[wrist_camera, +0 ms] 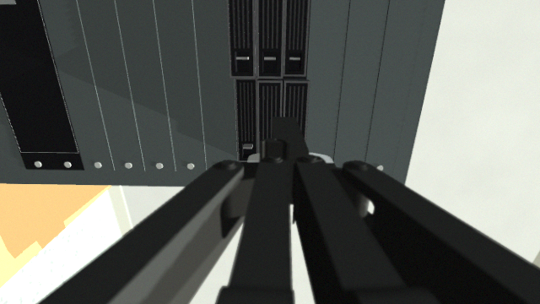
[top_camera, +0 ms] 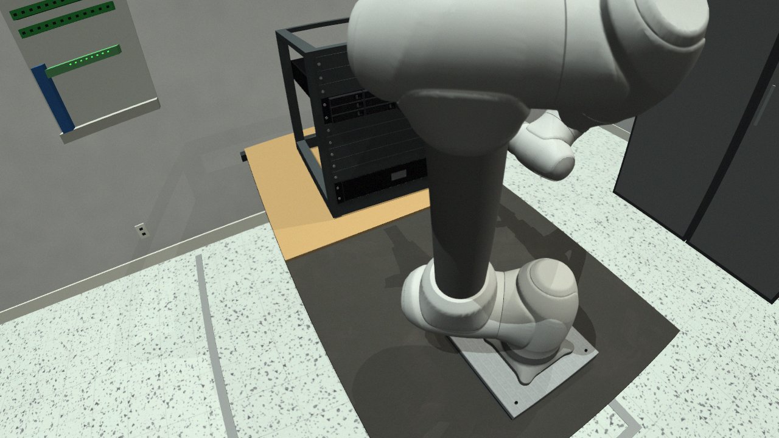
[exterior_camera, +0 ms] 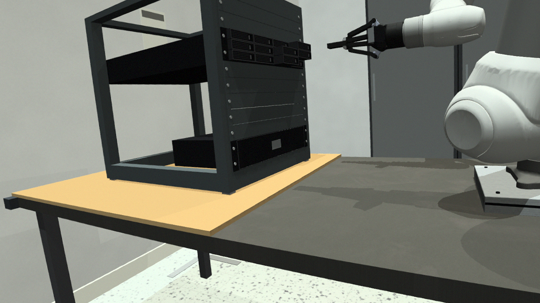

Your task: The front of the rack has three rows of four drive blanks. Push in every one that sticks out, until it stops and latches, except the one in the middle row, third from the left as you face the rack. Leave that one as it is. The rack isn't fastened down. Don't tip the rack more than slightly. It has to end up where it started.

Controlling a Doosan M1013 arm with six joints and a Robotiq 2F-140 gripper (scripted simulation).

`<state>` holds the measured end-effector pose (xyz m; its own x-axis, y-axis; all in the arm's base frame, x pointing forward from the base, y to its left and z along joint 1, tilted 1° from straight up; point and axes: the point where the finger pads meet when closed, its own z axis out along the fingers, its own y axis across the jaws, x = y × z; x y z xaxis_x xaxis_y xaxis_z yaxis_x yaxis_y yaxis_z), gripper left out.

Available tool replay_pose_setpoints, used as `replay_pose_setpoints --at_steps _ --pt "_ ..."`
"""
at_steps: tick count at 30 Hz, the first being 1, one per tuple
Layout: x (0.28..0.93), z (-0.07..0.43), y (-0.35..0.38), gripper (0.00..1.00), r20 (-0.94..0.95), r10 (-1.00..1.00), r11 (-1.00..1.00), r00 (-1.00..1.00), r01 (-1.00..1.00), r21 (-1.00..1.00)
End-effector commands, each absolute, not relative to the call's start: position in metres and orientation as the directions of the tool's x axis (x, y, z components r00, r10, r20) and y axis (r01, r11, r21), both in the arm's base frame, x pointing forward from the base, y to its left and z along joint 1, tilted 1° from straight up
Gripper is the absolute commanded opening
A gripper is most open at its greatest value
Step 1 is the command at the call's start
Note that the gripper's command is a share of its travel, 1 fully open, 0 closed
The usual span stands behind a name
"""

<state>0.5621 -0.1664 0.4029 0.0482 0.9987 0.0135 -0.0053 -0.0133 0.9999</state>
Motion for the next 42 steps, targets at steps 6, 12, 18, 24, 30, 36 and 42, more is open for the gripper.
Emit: replay_pose_setpoints --at_steps 6,12,18,24,30,36,42 --pt "0.577 0.394 -0.146 0.1 0.013 0.999 -0.013 0.048 -0.006 1.0" --pt "0.597 0.382 -0.119 0.1 0.013 0.999 -0.013 0.048 -0.006 1.0" --pt "0.609 0.374 -0.102 0.1 0.013 0.999 -0.013 0.048 -0.006 1.0" --pt "0.621 0.367 -0.087 0.1 0.013 0.999 -0.013 0.048 -0.006 1.0" --pt "0.623 0.366 -0.084 0.1 0.013 0.999 -0.013 0.048 -0.006 1.0" --pt "0.636 0.366 -0.085 0.1 0.013 0.999 -0.013 0.048 -0.006 1.0" --pt "0.661 0.366 -0.086 0.1 0.013 0.999 -0.013 0.048 -0.006 1.0"
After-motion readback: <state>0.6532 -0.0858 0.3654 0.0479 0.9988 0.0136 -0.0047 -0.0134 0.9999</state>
